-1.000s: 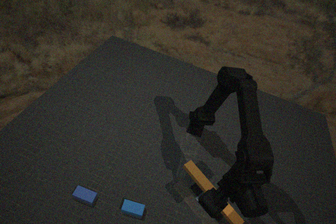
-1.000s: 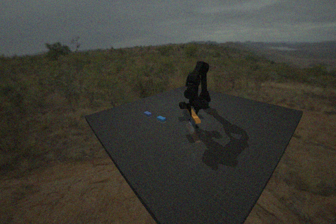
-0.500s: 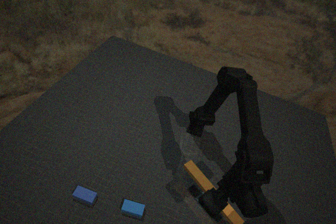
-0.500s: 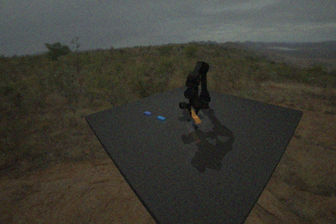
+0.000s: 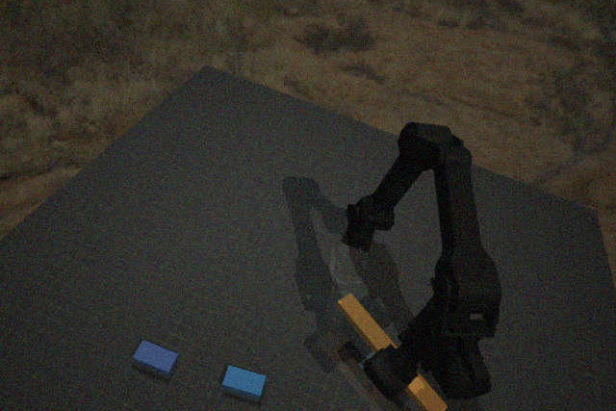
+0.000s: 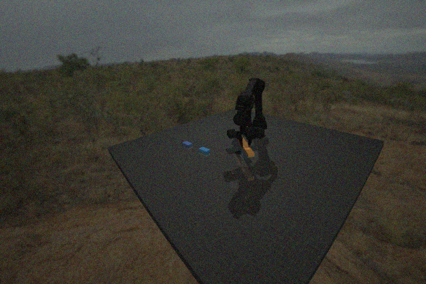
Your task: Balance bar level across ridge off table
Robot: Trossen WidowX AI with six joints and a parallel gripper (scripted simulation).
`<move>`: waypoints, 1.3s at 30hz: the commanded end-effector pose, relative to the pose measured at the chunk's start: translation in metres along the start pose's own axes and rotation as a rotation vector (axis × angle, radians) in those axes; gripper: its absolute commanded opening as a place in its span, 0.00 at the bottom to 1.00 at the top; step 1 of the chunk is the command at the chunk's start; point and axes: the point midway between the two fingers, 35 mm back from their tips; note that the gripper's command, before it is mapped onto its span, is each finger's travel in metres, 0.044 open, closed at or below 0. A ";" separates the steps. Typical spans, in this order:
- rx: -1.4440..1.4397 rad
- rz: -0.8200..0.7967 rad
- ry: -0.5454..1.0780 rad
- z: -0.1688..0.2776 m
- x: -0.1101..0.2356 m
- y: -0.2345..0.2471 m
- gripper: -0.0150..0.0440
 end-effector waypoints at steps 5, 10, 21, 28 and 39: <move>0.000 0.000 0.000 0.000 0.000 0.000 0.54; 0.000 0.000 0.000 0.000 0.000 0.000 0.54; 0.000 0.000 0.000 0.000 0.000 0.000 0.55; 0.000 0.000 0.000 0.000 0.000 0.000 0.55; 0.000 0.000 0.000 0.000 0.000 0.000 0.57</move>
Point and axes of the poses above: the point midway between the two fingers, 35 mm back from their tips, its own x axis back along the fingers, its own y axis across the jaws, z = x × y, and after that the axes turned 1 degree about x, right-handed
